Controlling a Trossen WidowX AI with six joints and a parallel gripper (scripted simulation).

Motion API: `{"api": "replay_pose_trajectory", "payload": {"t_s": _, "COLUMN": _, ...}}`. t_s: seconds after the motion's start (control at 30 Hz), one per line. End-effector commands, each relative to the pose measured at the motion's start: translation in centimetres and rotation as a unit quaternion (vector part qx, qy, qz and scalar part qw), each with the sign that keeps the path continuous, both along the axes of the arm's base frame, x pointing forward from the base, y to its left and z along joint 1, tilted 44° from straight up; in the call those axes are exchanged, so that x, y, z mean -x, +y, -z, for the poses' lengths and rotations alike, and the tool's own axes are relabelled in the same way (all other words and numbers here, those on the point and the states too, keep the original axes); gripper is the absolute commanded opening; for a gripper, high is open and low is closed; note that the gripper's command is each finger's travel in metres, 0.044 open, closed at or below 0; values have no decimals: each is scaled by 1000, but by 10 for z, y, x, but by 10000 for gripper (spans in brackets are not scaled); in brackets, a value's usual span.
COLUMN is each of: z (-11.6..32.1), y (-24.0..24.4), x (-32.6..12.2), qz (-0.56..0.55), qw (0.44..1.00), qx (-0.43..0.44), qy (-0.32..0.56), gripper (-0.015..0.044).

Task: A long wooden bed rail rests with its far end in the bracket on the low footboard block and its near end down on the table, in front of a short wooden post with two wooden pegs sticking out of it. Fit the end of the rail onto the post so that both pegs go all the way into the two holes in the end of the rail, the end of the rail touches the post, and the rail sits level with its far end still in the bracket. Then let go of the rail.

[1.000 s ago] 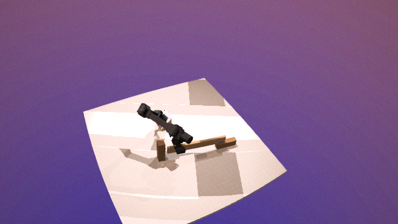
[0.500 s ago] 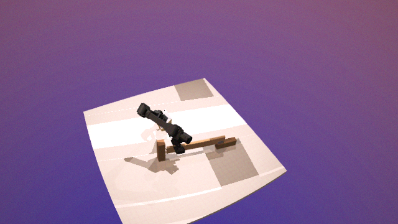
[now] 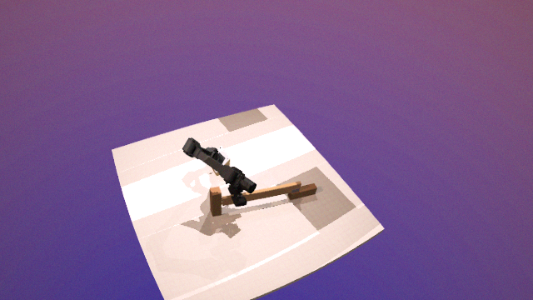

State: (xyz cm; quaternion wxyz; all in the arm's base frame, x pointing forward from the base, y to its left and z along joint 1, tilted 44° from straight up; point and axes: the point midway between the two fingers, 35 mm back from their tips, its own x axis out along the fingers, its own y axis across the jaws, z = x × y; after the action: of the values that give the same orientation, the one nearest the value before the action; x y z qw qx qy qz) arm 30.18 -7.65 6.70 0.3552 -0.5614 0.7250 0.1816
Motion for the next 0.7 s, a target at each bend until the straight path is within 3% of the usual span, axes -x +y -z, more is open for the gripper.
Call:
{"api": "replay_pose_trajectory", "payload": {"t_s": 0.0, "z": -2, "y": -1, "x": 0, "qz": -2, "qw": 1000, "qx": 0, "qy": 0, "gripper": 0}}
{"api": "replay_pose_trajectory", "payload": {"t_s": 0.67, "z": -7, "y": -5, "x": 2, "qz": -2, "qw": 1000, "qx": 0, "qy": 0, "gripper": 0}}
